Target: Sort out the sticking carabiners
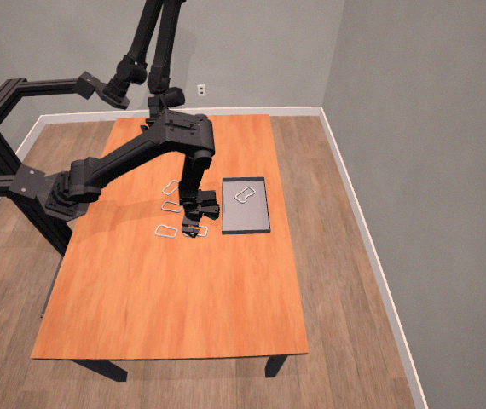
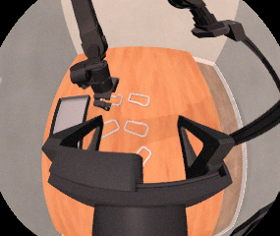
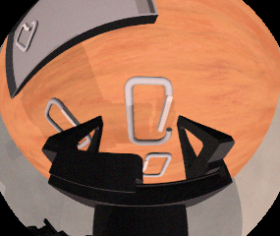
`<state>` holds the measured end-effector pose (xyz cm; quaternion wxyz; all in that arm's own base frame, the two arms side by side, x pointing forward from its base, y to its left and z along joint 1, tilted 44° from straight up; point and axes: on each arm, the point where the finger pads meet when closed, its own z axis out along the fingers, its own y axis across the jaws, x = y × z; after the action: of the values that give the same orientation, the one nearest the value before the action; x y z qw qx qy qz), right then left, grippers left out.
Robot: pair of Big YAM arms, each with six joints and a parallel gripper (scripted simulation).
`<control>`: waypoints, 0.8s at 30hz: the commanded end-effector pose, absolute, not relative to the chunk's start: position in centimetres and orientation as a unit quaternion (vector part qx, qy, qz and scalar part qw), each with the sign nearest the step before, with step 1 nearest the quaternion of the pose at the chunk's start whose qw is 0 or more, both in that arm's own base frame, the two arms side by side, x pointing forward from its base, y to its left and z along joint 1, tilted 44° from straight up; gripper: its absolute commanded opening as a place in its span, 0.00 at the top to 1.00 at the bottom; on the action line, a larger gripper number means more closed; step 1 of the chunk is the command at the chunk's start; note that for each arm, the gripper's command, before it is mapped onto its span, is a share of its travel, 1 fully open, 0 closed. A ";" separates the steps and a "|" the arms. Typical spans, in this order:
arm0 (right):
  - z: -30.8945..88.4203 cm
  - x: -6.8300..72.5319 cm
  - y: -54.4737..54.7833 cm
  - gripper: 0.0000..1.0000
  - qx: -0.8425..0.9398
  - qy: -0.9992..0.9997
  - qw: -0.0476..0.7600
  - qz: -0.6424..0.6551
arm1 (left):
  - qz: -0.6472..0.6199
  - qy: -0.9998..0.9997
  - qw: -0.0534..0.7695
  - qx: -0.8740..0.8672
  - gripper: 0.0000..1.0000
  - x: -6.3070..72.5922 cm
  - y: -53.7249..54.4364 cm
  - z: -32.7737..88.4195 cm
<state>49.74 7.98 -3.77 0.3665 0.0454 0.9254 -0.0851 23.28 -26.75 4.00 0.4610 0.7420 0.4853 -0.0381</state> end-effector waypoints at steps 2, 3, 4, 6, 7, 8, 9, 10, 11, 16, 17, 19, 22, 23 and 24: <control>-0.9 50.2 13.0 0.00 0.007 0.914 0.403 -0.043 | -0.037 0.481 0.461 0.745 0.00 23.5 -27.0 4.1; 0.0 50.8 14.8 0.00 -0.001 0.909 0.417 -0.023 | -0.037 0.481 0.461 0.745 0.00 23.5 -27.0 4.1; -0.9 50.5 15.2 0.00 -0.025 0.909 0.415 -0.024 | -0.037 0.481 0.461 0.745 0.00 23.5 -27.0 4.1; -1.5 50.5 16.3 0.00 -0.070 0.899 0.433 -0.019 | -0.037 0.481 0.461 0.745 0.00 23.5 -27.0 4.1; -1.2 50.8 16.7 0.00 -0.093 0.887 0.451 -0.017 | -0.037 0.481 0.461 0.745 0.00 23.5 -27.0 4.1; -1.0 51.5 15.4 0.00 -0.102 0.876 0.470 -0.025 | -0.037 0.481 0.461 0.745 0.00 23.5 -27.0 4.1; -0.8 51.7 15.5 0.00 -0.120 0.864 0.488 -0.028 | -0.037 0.481 0.461 0.745 0.00 23.5 -27.0 4.1; -0.6 51.8 15.4 0.00 -0.135 0.852 0.504 -0.032 | -0.037 0.481 0.461 0.745 0.00 23.5 -27.0 4.1; -0.4 51.9 15.3 0.00 -0.147 0.841 0.519 -0.037 | -0.037 0.481 0.461 0.745 0.00 23.5 -27.0 4.1; 0.1 51.9 14.5 0.00 -0.173 0.812 0.555 -0.052 | -0.037 0.481 0.461 0.745 0.00 23.5 -27.0 4.1; 0.2 51.8 14.0 0.00 -0.179 0.804 0.564 -0.059 | -0.037 0.481 0.461 0.745 0.00 23.5 -27.0 4.1; 0.3 51.4 12.4 0.00 -0.189 0.785 0.584 -0.079 | -0.037 0.481 0.461 0.745 0.00 23.5 -27.0 4.1; 0.2 50.8 9.9 0.00 -0.190 0.773 0.596 -0.106 | -0.037 0.481 0.461 0.745 0.00 23.5 -27.0 4.1; 0.0 50.5 9.3 0.00 -0.187 0.772 0.598 -0.109 | -0.037 0.481 0.461 0.745 0.00 23.5 -27.0 4.1; -0.3 50.0 8.7 0.00 -0.186 0.771 0.599 -0.111 | -0.037 0.481 0.461 0.745 0.00 23.5 -27.0 4.1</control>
<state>51.44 11.10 0.67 0.5934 -0.1662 0.7834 -0.0807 23.28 -26.75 4.00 0.4610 0.7420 0.4853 -0.0381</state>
